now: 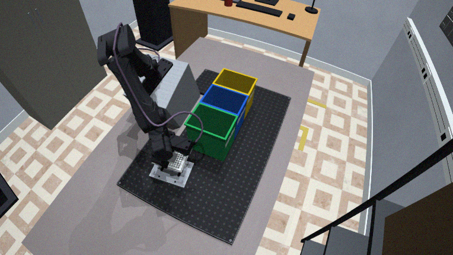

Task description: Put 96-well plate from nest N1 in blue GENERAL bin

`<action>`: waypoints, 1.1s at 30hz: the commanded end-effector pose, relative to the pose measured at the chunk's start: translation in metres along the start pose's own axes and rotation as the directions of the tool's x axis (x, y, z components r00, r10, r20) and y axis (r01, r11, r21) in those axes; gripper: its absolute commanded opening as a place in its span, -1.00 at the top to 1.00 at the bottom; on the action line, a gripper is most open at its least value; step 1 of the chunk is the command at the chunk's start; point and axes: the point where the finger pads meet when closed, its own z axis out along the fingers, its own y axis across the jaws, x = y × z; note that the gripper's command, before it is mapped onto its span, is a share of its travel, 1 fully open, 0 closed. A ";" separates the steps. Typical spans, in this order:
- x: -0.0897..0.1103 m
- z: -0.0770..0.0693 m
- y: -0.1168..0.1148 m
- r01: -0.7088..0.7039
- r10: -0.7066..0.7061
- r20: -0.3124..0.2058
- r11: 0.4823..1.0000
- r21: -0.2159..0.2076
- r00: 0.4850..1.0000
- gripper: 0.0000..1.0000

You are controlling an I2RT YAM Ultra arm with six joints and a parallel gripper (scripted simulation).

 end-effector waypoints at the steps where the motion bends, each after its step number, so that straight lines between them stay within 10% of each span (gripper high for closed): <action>1: -0.003 -0.025 -0.014 -0.008 0.008 -0.003 0.999 0.038 1.000 1.00; 33: -0.003 -0.072 -0.012 -0.008 0.009 -0.002 0.999 0.038 1.000 1.00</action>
